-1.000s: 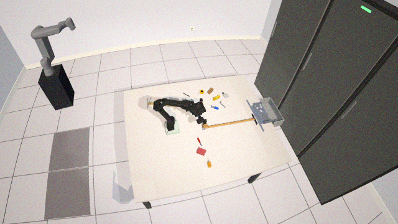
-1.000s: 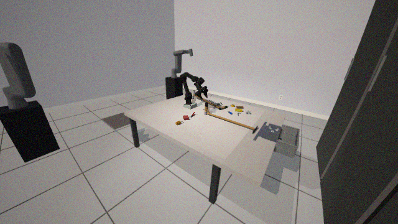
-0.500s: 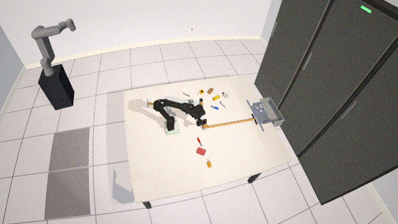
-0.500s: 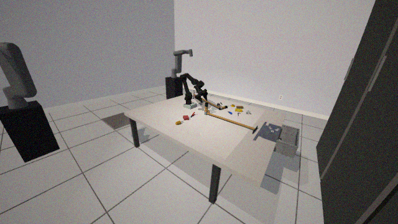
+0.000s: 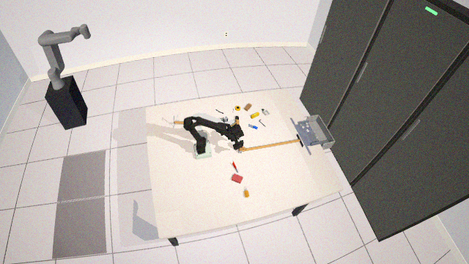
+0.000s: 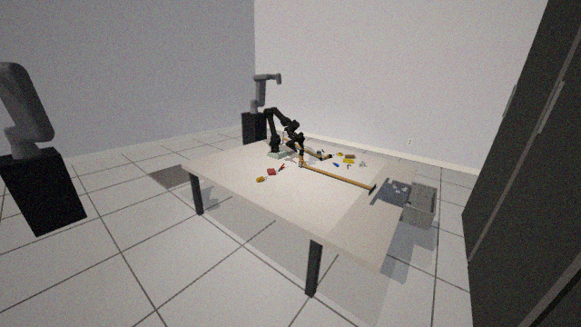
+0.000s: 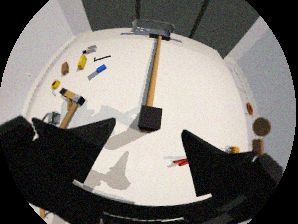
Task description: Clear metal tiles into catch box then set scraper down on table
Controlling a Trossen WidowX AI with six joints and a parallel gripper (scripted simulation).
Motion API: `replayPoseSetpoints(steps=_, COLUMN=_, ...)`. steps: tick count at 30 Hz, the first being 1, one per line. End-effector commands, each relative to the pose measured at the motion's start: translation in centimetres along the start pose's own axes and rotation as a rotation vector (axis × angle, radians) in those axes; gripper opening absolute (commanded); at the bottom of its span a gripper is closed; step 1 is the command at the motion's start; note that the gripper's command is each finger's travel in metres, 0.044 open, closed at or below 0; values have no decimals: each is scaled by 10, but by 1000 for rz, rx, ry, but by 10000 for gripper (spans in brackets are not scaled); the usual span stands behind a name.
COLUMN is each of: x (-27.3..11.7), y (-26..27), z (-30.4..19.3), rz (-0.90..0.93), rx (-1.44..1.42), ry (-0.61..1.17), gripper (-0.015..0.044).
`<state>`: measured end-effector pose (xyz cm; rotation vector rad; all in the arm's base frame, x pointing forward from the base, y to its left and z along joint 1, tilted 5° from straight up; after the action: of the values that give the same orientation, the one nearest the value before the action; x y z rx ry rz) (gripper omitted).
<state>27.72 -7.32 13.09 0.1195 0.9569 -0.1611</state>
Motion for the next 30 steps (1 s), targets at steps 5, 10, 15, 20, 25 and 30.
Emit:
replayPoseSetpoints(steps=5, x=14, y=0, z=-1, rz=2, rx=2, ry=5, gripper=440)
replayPoseSetpoints(steps=10, x=22, y=0, z=-1, rz=2, rx=2, ry=4, gripper=440)
replayPoseSetpoints(steps=15, x=30, y=0, z=-2, rz=2, rx=2, ry=4, gripper=440)
replayPoseSetpoints(steps=20, x=38, y=0, z=-2, rz=2, rx=2, ry=3, gripper=440)
replayPoseSetpoints(steps=25, x=46, y=0, z=-3, rz=2, rx=2, ry=3, gripper=440)
replayPoseSetpoints(steps=30, x=53, y=1, z=-4, rz=2, rx=2, ry=3, gripper=440)
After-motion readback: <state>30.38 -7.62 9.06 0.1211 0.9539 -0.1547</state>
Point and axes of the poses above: the point midway between the two fingers, 35 mm back from their tips, its own x axis out along the fingers, its own y axis across the jaws, z = x × y, the point moved 3 cm from there along -x, back along the fingers, and after that the axes turned 6 degrees about x, right-handed, at the moved point
